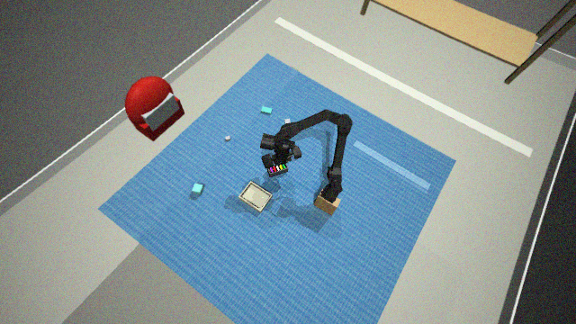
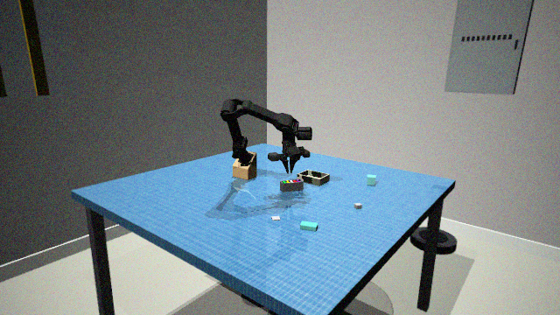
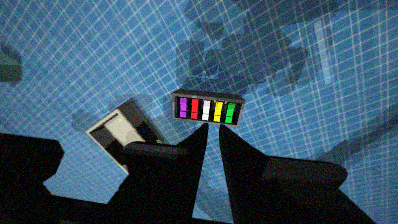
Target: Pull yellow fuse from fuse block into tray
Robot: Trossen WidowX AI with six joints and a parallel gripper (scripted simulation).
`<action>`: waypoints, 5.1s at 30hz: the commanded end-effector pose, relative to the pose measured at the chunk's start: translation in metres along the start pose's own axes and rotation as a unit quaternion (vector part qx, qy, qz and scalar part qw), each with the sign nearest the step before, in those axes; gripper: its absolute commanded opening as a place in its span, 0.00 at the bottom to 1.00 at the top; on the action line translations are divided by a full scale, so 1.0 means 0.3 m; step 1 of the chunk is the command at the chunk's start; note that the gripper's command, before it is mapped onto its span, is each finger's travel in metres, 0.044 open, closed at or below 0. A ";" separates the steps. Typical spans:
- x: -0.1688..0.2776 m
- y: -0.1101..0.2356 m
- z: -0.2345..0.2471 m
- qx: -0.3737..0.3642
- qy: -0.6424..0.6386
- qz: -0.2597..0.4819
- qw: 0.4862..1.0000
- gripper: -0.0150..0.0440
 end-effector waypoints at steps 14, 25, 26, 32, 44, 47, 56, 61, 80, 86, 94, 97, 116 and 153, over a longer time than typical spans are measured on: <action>-0.010 -0.041 -0.021 0.015 -0.008 0.014 1.000 0.36; -0.010 -0.077 -0.020 0.015 -0.008 0.014 1.000 0.36; -0.010 -0.080 -0.019 0.015 -0.008 0.014 1.000 0.36; -0.011 -0.100 -0.019 0.015 -0.008 0.014 1.000 0.36; -0.011 -0.117 -0.019 0.015 -0.009 0.013 1.000 0.36; -0.011 -0.117 -0.019 0.015 -0.009 0.013 1.000 0.36; -0.011 -0.131 -0.020 0.015 -0.009 0.013 1.000 0.36; -0.011 -0.146 -0.020 0.015 -0.009 0.013 1.000 0.36; -0.009 -0.147 -0.019 0.014 -0.010 0.015 1.000 0.25; -0.009 -0.145 -0.019 0.014 -0.010 0.015 1.000 0.25; -0.010 -0.132 -0.018 0.014 -0.010 0.015 1.000 0.25; -0.011 -0.127 -0.017 0.014 -0.010 0.015 1.000 0.25; -0.013 -0.097 -0.016 0.014 -0.009 0.015 1.000 0.25; -0.014 -0.036 -0.015 0.014 -0.009 0.014 1.000 0.25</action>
Point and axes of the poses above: the point midway between the two fingers, 35 mm back from their tips, its own y axis back along the fingers, its own z axis across the jaws, x = y × z, the point moved 3 cm from there along y, back along the fingers, and after that the axes turned 8 degrees about y, right-handed, at the moved point
